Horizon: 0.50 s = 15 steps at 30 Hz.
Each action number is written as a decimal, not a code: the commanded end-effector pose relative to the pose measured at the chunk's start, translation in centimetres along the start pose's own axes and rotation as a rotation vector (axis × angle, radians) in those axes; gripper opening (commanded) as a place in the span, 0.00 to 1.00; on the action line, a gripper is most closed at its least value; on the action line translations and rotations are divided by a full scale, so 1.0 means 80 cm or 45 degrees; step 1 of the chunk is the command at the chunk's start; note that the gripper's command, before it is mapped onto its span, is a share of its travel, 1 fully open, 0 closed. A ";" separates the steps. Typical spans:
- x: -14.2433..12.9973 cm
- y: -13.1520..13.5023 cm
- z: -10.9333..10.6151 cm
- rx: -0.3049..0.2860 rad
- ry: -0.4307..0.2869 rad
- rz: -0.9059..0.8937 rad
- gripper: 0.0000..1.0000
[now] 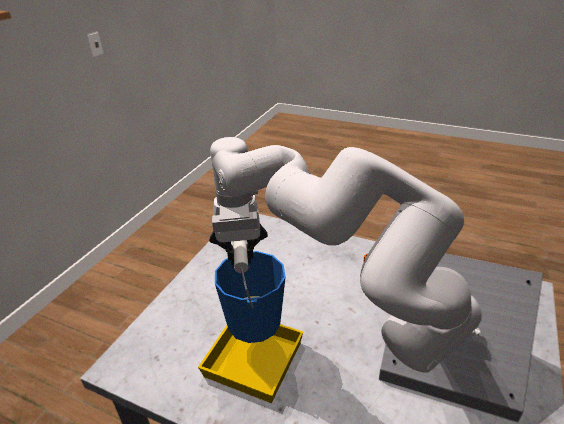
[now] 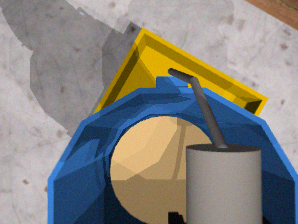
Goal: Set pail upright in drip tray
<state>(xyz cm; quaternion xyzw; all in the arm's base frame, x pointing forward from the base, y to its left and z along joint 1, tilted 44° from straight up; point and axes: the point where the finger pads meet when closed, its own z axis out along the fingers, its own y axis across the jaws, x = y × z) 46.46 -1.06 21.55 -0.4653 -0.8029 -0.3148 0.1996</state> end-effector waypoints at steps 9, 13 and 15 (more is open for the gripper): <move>0.027 0.008 -0.003 -0.005 -0.006 0.001 0.00; 0.036 0.010 -0.003 -0.005 -0.006 0.001 0.00; 0.040 0.011 -0.003 -0.005 -0.006 0.001 0.00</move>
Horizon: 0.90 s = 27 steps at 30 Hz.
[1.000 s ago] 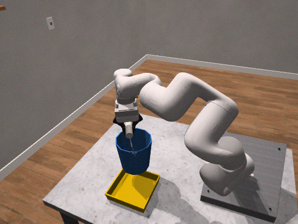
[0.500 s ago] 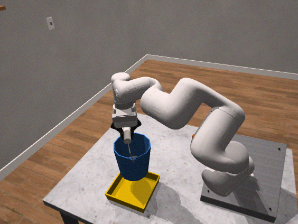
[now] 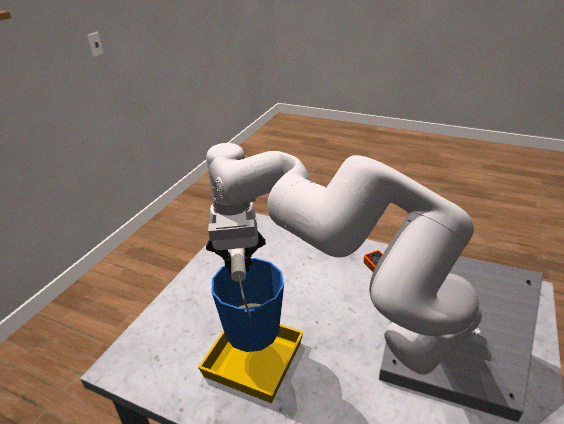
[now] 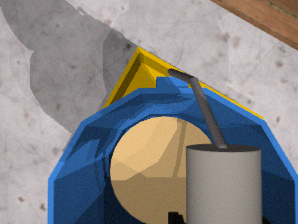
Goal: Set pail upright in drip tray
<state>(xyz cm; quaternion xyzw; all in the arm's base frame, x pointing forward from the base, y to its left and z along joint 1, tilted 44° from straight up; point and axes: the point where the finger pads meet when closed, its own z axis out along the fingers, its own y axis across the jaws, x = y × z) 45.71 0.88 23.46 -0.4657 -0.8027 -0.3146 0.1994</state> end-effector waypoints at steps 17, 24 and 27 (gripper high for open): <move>0.024 0.007 -0.003 -0.005 -0.005 0.000 0.00; 0.027 0.008 -0.003 -0.005 -0.005 0.000 0.00; 0.027 0.008 -0.003 -0.005 -0.005 0.000 0.00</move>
